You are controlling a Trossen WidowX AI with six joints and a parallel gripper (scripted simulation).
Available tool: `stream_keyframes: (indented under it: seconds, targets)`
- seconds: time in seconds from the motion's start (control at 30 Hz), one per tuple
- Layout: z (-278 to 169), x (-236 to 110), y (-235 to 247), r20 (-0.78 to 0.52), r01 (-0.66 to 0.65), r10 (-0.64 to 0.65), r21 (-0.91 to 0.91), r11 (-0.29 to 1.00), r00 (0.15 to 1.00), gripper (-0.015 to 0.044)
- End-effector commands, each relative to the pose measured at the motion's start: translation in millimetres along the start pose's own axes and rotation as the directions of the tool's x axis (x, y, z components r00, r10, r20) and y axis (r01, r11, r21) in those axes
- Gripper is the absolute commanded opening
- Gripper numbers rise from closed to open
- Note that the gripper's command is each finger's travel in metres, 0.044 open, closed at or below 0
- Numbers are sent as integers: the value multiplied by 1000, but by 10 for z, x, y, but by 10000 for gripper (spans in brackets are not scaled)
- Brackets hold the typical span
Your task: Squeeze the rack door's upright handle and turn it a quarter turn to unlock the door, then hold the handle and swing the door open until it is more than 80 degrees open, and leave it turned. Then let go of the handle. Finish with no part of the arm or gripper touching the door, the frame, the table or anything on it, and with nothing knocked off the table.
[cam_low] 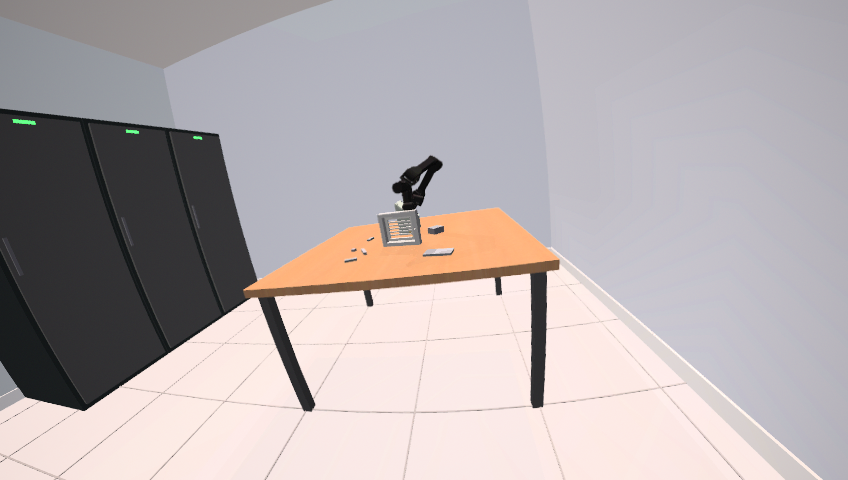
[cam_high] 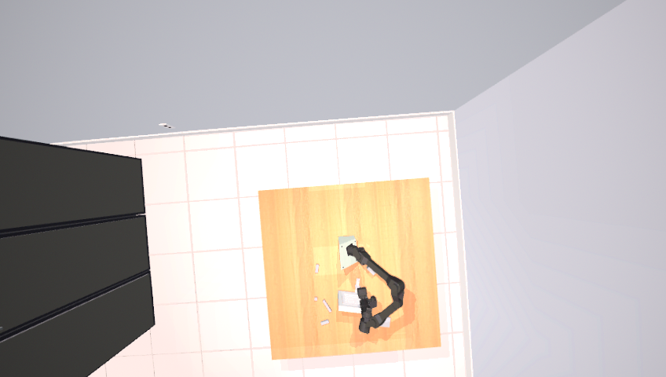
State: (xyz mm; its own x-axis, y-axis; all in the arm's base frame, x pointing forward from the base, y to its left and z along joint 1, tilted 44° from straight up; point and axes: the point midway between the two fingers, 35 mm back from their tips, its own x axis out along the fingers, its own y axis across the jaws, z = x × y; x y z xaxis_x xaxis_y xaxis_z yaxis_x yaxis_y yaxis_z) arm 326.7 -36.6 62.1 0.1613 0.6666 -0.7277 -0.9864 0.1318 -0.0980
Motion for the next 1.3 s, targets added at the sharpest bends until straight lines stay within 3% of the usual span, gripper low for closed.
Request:
stream_keyframes:
  seconds: [0.0,0.3,0.63,0.7,0.97,1.27]
  targets:
    - [8,9,-9,0,2,-2,-45,999,1000,16]
    - [8,9,-9,0,2,-2,-45,999,1000,16]
    - [8,9,-9,0,2,-2,-45,999,1000,278]
    - [8,9,-9,0,2,-2,-37,999,1000,288]
    - [8,8,-9,0,1,-2,320,948,1000,288]
    - [8,8,-9,0,1,-2,697,717,1000,288]
